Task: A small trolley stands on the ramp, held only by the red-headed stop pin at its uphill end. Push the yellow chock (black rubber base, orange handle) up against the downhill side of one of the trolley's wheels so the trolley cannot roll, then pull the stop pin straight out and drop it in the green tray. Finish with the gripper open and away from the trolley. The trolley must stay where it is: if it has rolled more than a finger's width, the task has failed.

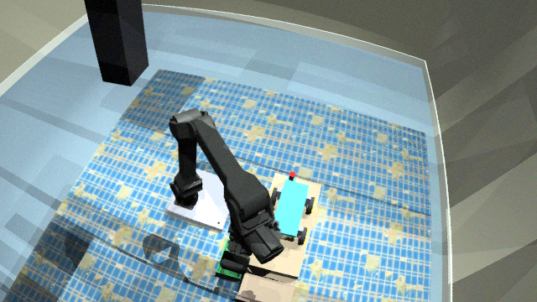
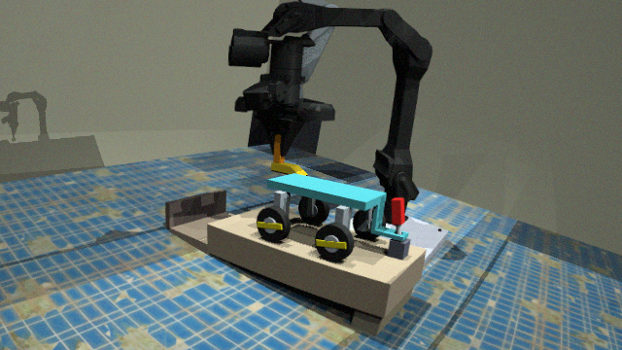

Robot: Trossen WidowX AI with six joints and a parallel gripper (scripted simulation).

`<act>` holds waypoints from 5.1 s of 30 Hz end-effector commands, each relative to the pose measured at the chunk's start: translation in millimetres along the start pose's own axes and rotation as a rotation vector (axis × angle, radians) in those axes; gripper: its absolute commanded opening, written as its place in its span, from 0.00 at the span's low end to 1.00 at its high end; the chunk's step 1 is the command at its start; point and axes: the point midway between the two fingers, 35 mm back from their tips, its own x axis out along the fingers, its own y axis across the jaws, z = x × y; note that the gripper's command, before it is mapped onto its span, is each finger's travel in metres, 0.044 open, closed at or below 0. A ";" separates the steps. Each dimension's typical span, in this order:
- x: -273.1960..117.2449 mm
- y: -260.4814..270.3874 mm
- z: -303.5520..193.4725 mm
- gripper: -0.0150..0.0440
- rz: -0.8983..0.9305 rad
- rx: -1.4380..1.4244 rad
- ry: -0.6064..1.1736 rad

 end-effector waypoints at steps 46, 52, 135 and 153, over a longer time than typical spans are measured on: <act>67.2 0.5 31.9 0.25 0.007 -0.008 -0.010; 66.1 6.9 32.5 0.25 0.007 -0.008 -0.010; -6.5 89.1 76.2 0.58 0.046 0.299 -0.110; -11.7 171.5 79.8 0.58 0.156 0.956 -0.008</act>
